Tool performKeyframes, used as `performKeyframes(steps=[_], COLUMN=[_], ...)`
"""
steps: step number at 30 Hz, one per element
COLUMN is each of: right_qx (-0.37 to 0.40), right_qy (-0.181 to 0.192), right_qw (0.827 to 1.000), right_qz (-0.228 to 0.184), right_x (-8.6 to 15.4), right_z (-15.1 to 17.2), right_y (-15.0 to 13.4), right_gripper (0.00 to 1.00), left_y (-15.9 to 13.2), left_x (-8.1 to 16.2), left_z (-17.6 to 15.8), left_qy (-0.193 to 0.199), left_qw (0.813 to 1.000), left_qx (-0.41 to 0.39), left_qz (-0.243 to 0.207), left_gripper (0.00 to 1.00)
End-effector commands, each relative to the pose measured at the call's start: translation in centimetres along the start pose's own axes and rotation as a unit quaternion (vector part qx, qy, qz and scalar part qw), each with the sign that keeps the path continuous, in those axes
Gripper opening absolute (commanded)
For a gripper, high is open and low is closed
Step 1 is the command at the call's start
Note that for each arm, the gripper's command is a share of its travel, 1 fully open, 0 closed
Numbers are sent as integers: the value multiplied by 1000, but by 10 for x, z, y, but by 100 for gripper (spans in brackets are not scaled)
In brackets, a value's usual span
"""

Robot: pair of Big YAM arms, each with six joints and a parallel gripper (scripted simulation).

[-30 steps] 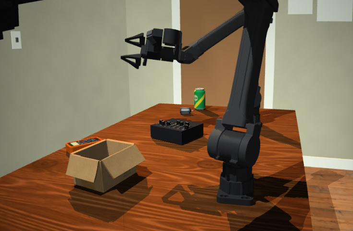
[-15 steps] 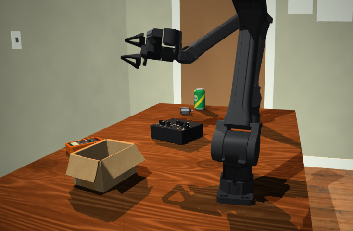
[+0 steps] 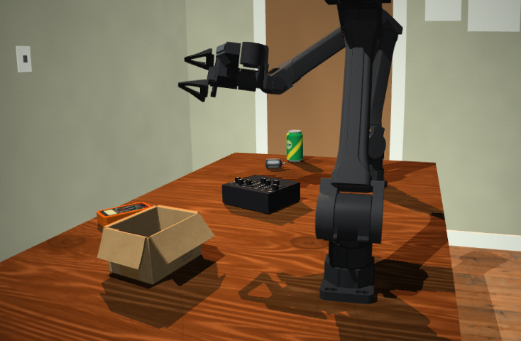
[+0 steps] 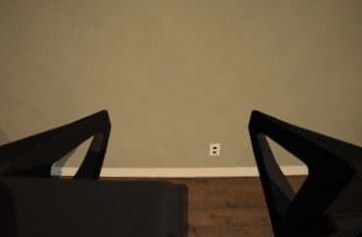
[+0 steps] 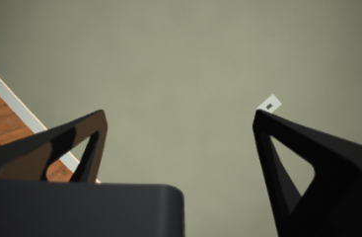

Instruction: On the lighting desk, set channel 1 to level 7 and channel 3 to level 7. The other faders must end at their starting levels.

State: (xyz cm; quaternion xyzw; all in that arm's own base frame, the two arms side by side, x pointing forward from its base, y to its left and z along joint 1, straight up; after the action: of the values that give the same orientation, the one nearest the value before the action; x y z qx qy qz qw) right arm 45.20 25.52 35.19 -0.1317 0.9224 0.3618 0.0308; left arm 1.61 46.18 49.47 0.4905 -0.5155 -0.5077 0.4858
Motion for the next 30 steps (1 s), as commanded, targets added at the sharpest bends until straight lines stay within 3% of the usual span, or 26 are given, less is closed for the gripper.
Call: performKeyframes(steps=[1, 6, 21, 25, 30], right_qx=[-7, -7, -9, 1, 31], right_qy=[-15, -15, -8, 35, 135], right_qw=[1000, 1000, 1000, 999, 989], right_qz=[-12, -12, -15, 2, 47], right_x=[-6, -6, -14, -17, -19], right_z=[-13, -13, -16, 2, 32], right_y=[13, 13, 24, 22, 14], right_gripper=[100, 100, 100, 100, 100], left_y=[1, 10, 3, 3, 3], left_x=[1, 9, 5, 5, 5], left_z=[11, 18, 18, 18, 18], left_qy=[14, 26, 27, 27, 27], left_qw=[1000, 999, 999, 999, 999], left_qx=[23, 31, 34, 34, 34], left_qz=[-10, -22, -12, -12, -12], left_gripper=[100, 100, 100, 100, 100])
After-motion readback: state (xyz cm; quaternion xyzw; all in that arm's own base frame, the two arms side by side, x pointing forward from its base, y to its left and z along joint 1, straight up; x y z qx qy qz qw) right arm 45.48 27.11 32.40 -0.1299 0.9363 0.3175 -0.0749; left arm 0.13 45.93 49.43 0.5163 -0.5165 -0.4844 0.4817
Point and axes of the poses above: on each arm, the point where the finger pads meet when closed, its own x axis back along the fingers, its own z axis across the jaws, y = z × x, the point moved 6 cm from there along x, back along the fingers, and after that the axes turned 4 degrees about x, right-handed, at the moved point
